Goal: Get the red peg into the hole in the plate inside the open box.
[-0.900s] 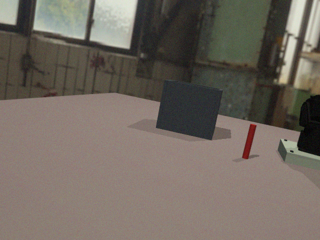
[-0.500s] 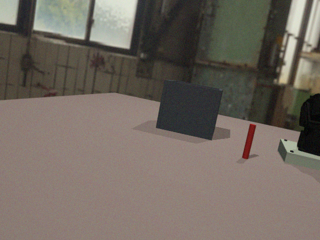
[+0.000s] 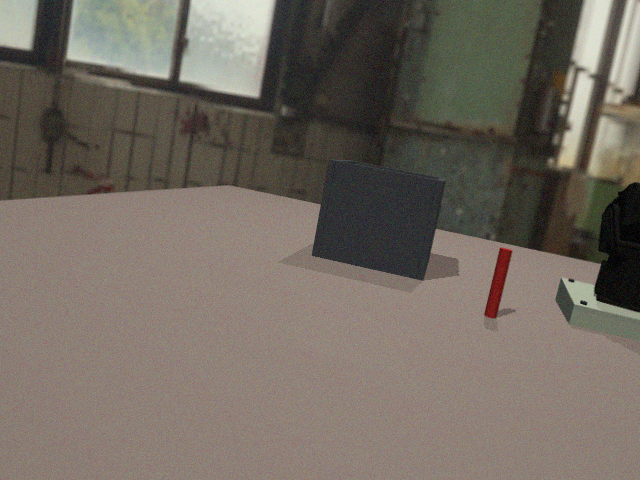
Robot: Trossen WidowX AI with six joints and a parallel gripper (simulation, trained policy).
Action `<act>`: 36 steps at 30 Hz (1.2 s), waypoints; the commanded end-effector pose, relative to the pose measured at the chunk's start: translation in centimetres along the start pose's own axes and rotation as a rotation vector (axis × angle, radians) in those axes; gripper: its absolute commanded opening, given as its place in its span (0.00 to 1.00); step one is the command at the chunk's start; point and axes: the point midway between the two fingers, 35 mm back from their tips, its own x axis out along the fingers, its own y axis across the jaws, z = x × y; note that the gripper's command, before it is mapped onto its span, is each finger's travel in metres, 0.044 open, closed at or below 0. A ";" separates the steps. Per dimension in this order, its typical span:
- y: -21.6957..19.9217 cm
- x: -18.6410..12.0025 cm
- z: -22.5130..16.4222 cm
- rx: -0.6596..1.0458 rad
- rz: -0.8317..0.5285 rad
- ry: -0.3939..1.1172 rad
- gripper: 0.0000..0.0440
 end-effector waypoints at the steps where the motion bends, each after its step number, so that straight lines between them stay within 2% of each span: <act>1: 0.5 0.7 2.2 0.045 -0.030 -0.007 1.00; 17: 1.2 3.4 10.1 0.352 -0.231 0.067 1.00; 26: -0.9 5.5 12.6 0.495 -0.390 0.094 1.00; 36: -5.0 7.8 13.9 0.610 -0.601 0.093 0.99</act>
